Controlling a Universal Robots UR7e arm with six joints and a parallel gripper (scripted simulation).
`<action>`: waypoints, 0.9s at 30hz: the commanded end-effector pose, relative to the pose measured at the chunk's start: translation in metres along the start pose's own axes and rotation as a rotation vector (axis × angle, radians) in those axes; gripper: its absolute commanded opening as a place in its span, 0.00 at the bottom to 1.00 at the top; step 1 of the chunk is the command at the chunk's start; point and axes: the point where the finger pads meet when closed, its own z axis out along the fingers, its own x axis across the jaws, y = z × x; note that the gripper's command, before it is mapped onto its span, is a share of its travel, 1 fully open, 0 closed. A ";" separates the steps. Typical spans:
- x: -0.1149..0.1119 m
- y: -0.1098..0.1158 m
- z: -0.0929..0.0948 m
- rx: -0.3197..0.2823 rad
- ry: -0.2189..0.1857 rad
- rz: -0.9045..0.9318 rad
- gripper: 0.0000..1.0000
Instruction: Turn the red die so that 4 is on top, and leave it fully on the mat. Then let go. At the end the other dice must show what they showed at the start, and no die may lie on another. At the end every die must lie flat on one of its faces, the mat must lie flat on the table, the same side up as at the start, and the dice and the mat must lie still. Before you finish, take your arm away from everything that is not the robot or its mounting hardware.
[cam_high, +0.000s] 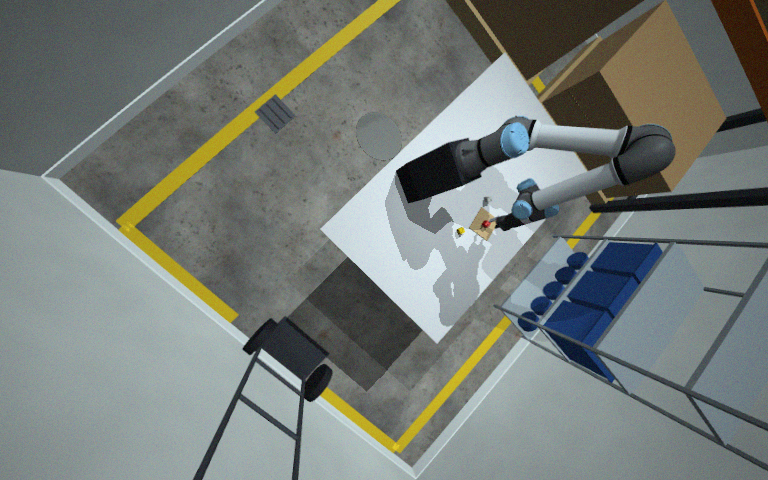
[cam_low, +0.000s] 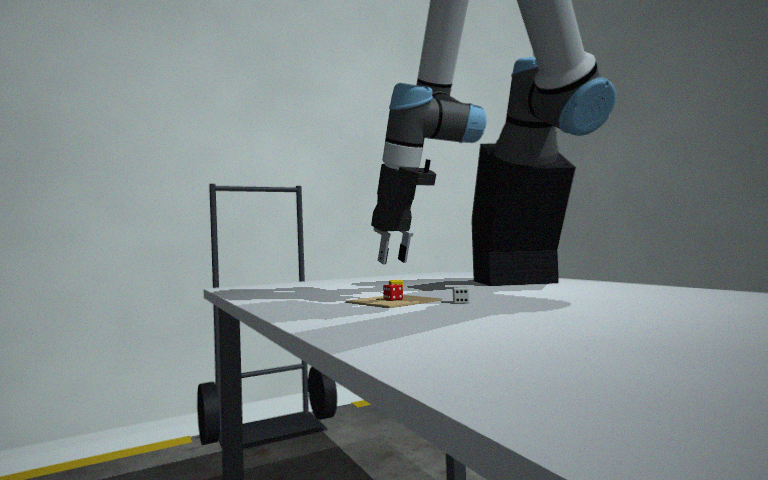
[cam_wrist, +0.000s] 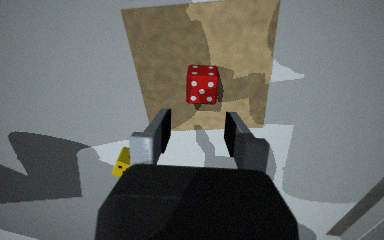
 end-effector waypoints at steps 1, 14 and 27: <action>0.000 -0.001 0.000 -0.082 -0.001 0.001 0.87; 0.002 -0.002 -0.002 -0.164 0.012 0.003 0.87; 0.000 -0.002 0.001 -0.276 -0.002 0.006 0.87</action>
